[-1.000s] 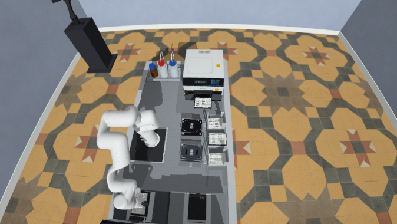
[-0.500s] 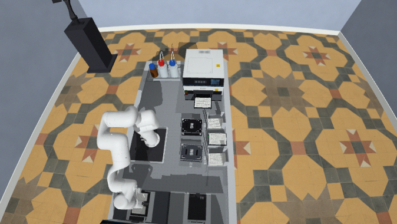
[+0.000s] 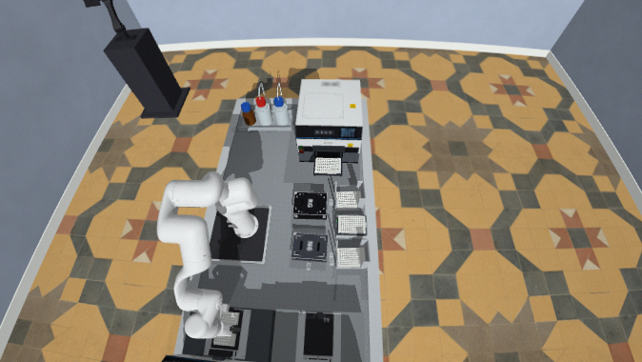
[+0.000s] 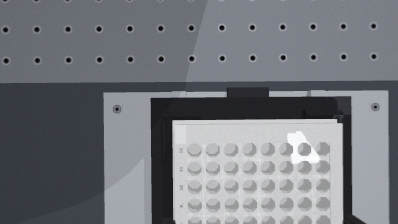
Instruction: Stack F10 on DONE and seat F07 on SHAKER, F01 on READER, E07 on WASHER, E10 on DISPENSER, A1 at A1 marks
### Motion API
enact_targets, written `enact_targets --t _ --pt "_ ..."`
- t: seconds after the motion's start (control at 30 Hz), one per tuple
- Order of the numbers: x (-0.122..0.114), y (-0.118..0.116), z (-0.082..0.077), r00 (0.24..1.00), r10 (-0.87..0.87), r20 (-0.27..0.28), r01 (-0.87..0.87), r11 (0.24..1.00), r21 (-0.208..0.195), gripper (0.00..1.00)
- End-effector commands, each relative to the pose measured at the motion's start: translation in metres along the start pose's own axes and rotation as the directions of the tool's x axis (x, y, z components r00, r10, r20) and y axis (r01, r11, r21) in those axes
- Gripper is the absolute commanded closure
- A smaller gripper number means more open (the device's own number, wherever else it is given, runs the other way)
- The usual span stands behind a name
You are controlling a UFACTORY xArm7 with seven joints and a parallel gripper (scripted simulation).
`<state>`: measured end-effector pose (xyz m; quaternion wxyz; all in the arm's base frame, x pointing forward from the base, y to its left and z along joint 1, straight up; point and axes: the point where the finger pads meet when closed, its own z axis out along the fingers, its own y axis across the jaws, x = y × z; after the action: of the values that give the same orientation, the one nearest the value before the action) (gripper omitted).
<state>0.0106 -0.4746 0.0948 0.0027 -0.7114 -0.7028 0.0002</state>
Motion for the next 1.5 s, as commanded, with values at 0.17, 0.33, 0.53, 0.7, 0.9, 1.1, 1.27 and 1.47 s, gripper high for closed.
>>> enact_targets --t 0.17,0.33,0.53,0.7,0.9,1.1,1.27,1.47 --pt "-0.001 0.0 0.0 1.0 0.0 0.004 0.0 1.0 0.0 1.0" --pt "-0.001 0.0 0.0 1.0 0.0 0.004 0.0 1.0 0.0 0.0" --pt "-0.001 0.0 0.0 1.0 0.0 0.004 0.0 1.0 0.0 0.0" --pt "-0.001 0.0 0.0 1.0 0.0 0.004 0.0 1.0 0.0 0.0" --pt "-0.001 0.0 0.0 1.0 0.0 0.004 0.0 1.0 0.0 0.0" --pt "-0.001 0.0 -0.005 1.0 0.0 0.004 0.0 1.0 0.0 0.0" --pt "-0.001 0.0 -0.012 1.0 0.0 0.004 0.0 1.0 0.0 0.0" --pt "-0.001 0.0 -0.02 1.0 0.0 0.004 0.0 1.0 0.0 0.0"
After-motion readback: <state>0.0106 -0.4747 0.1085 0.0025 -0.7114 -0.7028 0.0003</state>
